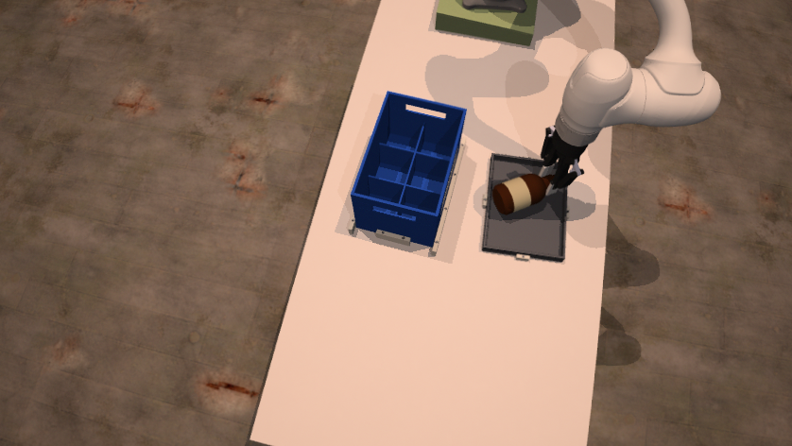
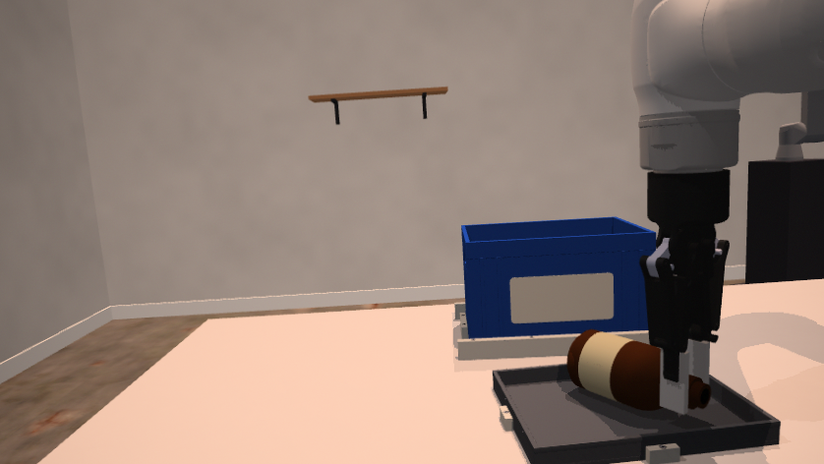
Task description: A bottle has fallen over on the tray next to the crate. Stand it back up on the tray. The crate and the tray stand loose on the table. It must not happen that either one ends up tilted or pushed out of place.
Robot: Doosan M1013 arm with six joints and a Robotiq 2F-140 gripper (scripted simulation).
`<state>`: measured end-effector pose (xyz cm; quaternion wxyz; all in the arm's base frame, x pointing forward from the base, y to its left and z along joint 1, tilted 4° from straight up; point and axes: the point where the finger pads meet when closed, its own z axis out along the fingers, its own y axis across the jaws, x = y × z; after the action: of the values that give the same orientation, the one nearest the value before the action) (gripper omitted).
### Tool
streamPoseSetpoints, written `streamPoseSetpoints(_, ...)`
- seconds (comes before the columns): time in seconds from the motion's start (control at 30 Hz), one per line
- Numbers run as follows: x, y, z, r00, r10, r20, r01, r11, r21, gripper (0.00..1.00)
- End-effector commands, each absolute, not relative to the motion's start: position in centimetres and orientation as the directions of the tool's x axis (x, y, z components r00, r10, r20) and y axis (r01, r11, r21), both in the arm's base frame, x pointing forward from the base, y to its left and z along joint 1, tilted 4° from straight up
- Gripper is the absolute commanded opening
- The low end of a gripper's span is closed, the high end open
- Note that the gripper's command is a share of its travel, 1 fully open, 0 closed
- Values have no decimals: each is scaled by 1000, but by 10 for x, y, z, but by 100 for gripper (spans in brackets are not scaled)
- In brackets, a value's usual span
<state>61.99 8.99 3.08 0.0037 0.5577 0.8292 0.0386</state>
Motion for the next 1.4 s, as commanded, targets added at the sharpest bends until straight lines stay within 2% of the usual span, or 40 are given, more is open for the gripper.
streamPoseSetpoints(0.0, 620, 90, 31, -378, 925, 37, 925, 375, 68, 10)
streamPoseSetpoints(1.37, 619, 89, 41, -378, 925, 37, 925, 375, 68, 10)
